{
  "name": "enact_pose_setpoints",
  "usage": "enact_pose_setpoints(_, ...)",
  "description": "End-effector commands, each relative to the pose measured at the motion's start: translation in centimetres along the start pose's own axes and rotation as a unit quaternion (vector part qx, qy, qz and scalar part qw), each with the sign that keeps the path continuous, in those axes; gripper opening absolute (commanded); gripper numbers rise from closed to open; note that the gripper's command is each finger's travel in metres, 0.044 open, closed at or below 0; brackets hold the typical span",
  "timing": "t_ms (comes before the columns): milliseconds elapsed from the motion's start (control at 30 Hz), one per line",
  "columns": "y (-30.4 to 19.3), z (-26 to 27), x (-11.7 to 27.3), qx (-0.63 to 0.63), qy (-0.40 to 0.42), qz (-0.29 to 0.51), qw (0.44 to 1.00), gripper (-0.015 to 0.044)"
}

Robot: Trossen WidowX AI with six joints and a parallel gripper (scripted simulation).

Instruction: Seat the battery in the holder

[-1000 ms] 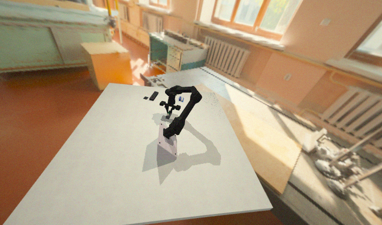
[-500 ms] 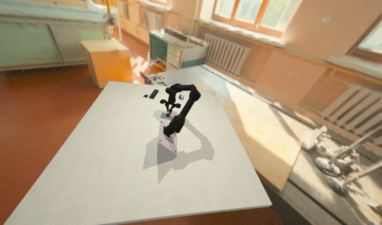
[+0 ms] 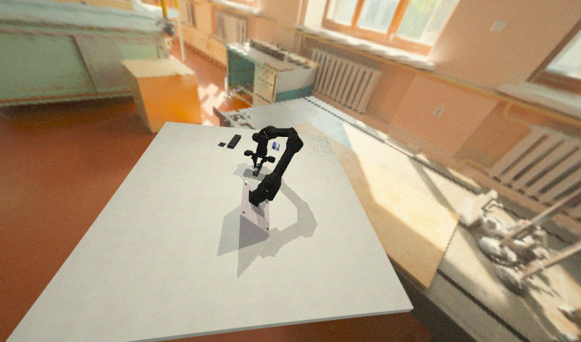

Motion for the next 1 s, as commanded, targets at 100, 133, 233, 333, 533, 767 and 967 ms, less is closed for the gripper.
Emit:
enact_pose_setpoints(100,0.7,0.1,-0.3,-0.003,-0.002,0.024,1.000,0.0069)
enact_pose_setpoints(133,0.8,0.1,-0.3,-0.003,-0.002,0.027,1.000,0.0069)
enact_pose_setpoints(233,1.1,0.1,-0.4,-0.003,-0.003,0.036,0.999,0.0069)
enact_pose_setpoints(333,1.1,0.1,-0.4,-0.003,-0.003,0.038,0.999,0.0069)
enact_pose_setpoints(533,1.5,0.2,-0.4,-0.003,-0.003,0.038,0.999,0.0069)
enact_pose_setpoints(767,1.9,0.2,-0.3,-0.004,-0.003,0.038,0.999,0.0069)
enact_pose_setpoints(967,2.2,0.2,-0.2,-0.004,-0.003,0.039,0.999,0.0069)
Point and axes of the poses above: the point midway between the two fingers, 35 mm back from their tips, its own x axis back along the fingers, its own z axis across the jaws, y = z × x, the point moved 10 cm from there along x, back along the fingers, and after that the axes turned 6 degrees about -x, right-handed, at the moved point
